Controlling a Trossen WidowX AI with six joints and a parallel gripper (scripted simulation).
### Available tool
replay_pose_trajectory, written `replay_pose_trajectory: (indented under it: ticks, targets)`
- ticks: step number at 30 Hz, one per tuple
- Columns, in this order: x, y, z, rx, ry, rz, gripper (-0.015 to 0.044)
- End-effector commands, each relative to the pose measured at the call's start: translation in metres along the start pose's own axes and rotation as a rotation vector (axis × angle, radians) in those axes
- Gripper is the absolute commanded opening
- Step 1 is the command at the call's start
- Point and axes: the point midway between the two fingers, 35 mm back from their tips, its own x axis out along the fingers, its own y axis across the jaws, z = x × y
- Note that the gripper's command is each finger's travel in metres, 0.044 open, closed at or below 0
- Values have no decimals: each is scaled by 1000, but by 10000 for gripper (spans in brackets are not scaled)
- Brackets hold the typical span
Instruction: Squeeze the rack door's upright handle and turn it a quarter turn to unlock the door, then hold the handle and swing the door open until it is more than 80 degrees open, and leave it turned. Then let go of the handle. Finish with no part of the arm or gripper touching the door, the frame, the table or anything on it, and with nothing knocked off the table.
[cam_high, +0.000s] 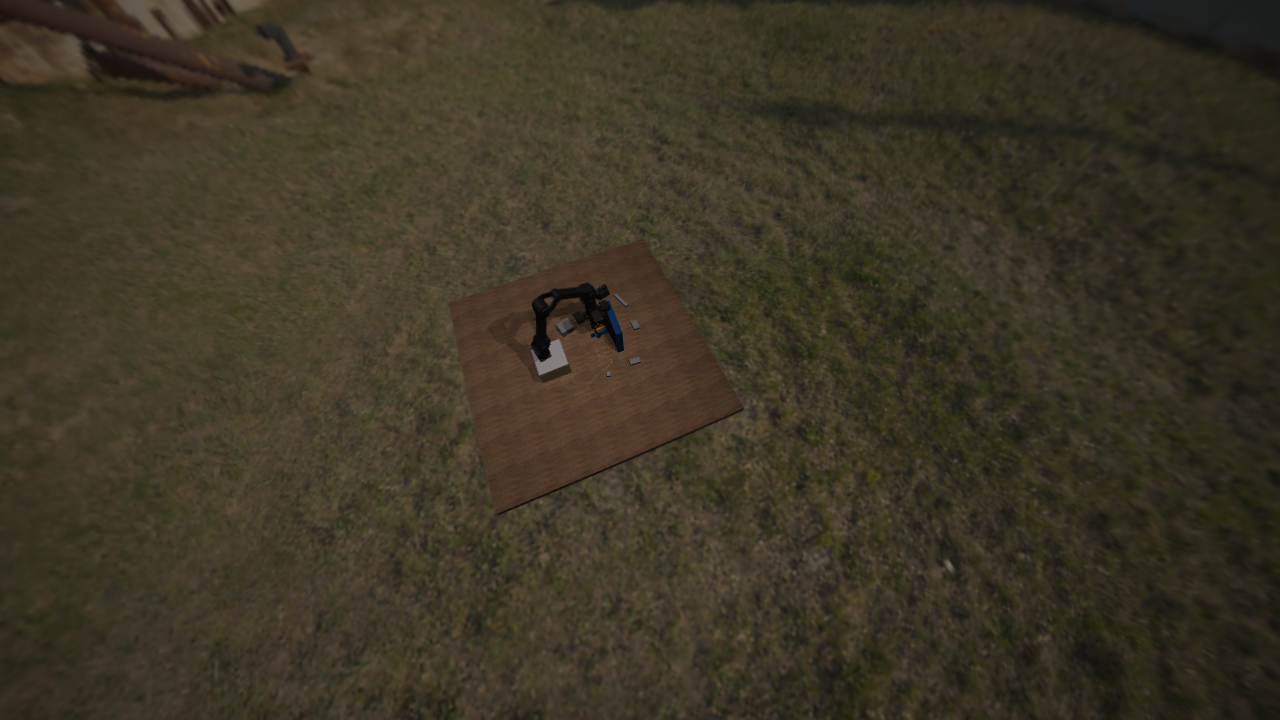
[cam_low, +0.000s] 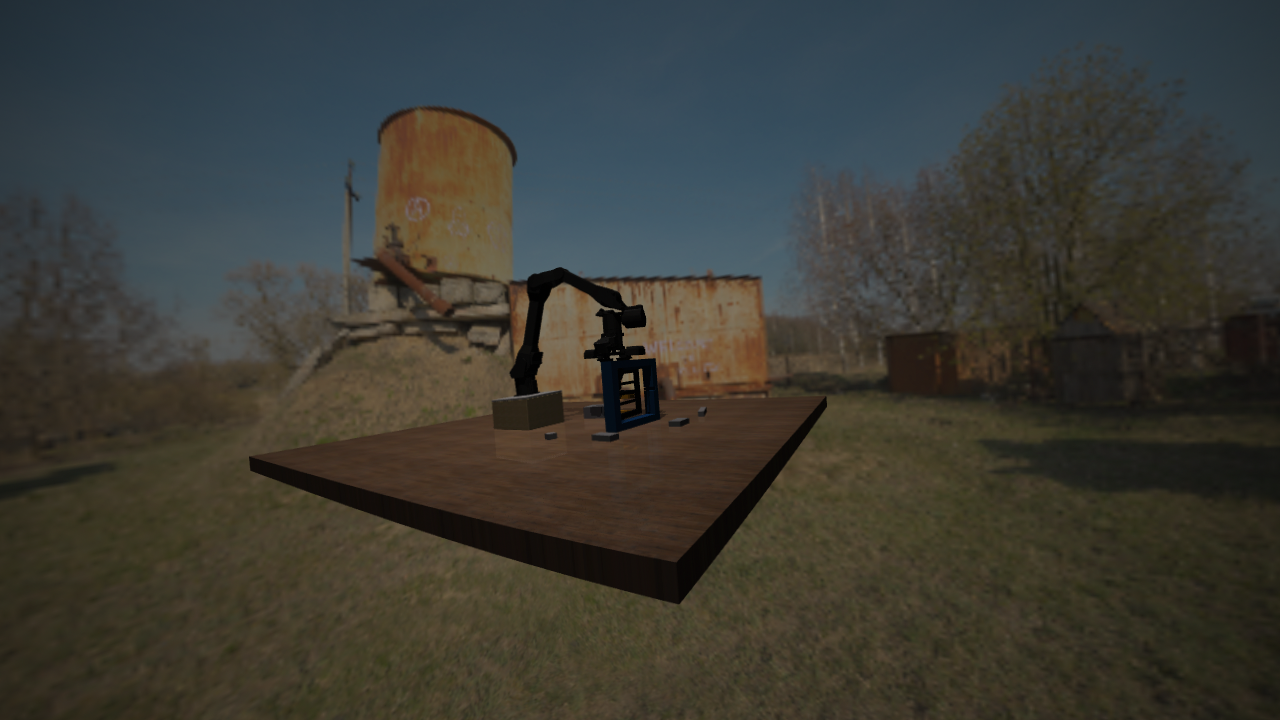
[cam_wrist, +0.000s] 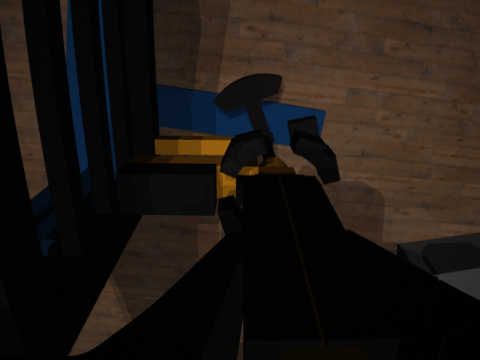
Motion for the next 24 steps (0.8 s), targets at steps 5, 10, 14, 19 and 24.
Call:
replay_pose_trajectory:
  ticks: [5,10,14,19,24]
  targets:
    - [0,-12,5,-181,-5,8,24]
    - [1,-22,10,-274,-5,7,24]
    - [1,-30,14,-346,-6,6,24]
    - [1,-40,20,-426,-6,4,24]
    - [1,-49,27,-503,-7,3,24]
